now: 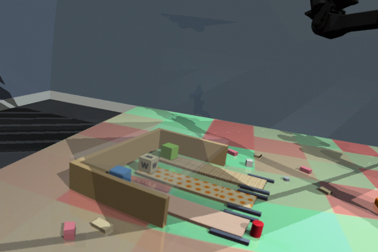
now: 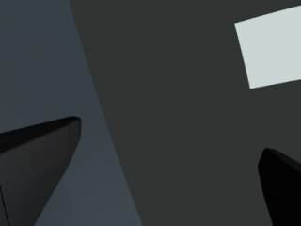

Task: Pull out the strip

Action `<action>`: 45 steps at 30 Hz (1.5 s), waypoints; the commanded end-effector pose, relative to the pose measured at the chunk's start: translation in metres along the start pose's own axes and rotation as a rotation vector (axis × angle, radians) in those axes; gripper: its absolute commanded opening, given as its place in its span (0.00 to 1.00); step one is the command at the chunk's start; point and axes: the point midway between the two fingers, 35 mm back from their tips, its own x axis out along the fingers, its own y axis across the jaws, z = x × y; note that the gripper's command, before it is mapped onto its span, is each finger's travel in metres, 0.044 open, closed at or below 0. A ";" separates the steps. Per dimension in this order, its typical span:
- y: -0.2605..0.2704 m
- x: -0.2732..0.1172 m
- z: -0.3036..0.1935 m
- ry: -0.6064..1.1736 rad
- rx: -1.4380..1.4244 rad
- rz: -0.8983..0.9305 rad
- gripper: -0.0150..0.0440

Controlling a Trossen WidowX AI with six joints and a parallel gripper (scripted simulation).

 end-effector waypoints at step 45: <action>-0.109 -0.446 0.182 0.320 1.262 2.227 0.93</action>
